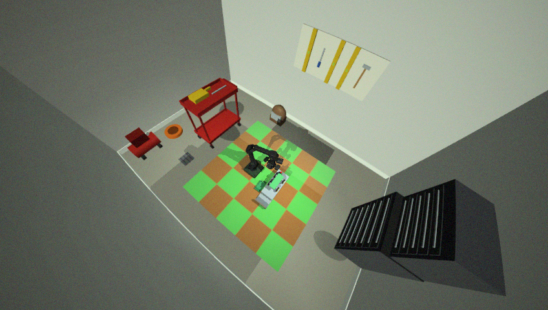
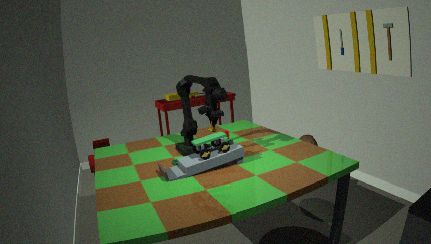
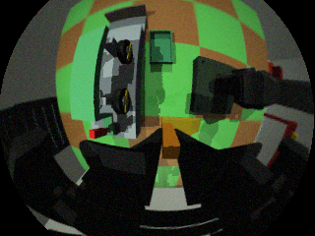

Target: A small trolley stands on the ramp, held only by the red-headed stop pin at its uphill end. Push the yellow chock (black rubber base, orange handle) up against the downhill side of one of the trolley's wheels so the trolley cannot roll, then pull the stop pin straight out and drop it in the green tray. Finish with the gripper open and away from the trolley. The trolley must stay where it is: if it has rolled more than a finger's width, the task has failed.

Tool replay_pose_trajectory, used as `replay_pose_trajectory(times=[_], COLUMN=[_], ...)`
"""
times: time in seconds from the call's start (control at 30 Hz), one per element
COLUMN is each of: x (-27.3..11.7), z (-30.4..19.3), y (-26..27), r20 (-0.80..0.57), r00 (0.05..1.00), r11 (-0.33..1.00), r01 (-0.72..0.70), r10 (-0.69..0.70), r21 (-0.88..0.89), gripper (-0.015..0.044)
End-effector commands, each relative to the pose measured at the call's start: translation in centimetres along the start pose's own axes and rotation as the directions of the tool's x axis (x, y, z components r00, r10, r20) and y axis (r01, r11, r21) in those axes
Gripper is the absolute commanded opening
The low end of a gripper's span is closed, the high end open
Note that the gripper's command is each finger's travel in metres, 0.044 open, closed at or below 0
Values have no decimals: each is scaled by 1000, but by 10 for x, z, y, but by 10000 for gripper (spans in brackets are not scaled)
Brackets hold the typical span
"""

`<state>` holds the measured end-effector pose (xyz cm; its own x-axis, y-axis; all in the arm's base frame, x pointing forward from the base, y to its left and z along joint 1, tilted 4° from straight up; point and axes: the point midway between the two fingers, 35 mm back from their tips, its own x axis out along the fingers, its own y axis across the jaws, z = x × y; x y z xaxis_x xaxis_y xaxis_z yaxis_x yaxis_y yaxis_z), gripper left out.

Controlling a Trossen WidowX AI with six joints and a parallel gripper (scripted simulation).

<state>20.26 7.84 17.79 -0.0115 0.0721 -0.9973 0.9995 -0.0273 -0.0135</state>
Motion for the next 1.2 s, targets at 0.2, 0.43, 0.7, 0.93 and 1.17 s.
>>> replay_pose_trajectory(times=[0.2,0.43,0.7,0.93,1.17], x=[2,4,5,6,8], z=[33,57,84,109,136], y=[8,14,21,26,32], r20=[5,8,11,13,16], r00=[1000,1000,1000,1000,1000], r11=[1000,1000,1000,1000,1000], r01=[-10,-10,-11,-11,-11], r10=[10,10,11,11,11], r21=[-4,-4,-4,-4,-4], gripper=[0,0,0,0,0])
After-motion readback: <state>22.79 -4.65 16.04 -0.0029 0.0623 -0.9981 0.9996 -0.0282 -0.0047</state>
